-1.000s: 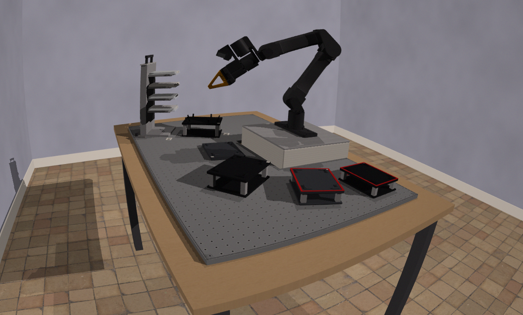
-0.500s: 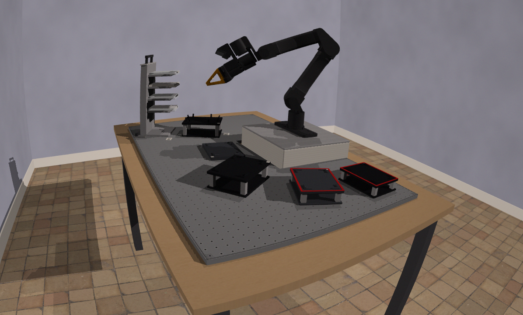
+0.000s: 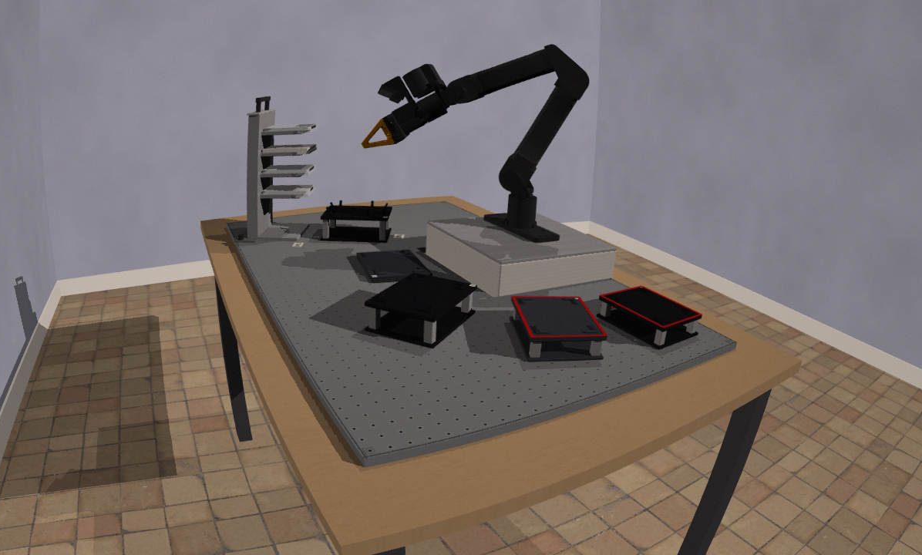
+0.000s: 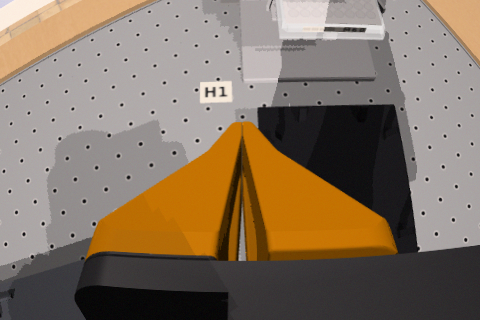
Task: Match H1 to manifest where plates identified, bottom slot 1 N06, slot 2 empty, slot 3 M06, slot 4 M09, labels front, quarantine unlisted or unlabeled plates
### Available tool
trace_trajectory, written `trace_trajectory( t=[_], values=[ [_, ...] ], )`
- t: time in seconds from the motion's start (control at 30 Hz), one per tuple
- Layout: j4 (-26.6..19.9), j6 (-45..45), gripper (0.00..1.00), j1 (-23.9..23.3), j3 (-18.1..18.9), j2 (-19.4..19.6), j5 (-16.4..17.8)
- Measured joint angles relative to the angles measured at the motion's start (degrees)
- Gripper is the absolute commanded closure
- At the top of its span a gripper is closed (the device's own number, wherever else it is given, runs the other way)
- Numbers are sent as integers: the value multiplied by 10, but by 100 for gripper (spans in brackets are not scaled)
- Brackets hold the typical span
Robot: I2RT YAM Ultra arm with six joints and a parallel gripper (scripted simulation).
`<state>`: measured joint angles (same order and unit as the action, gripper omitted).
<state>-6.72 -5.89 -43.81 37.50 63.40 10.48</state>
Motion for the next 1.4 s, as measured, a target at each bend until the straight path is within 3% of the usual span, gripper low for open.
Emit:
trace_trajectory(
  t=[0.37,0.87,1.4],
  values=[
    [2,-47,100,-92,22,37,73],
    [0,-101,100,-183,63,97,151],
    [0,-114,100,-187,67,98,170]
  ],
)
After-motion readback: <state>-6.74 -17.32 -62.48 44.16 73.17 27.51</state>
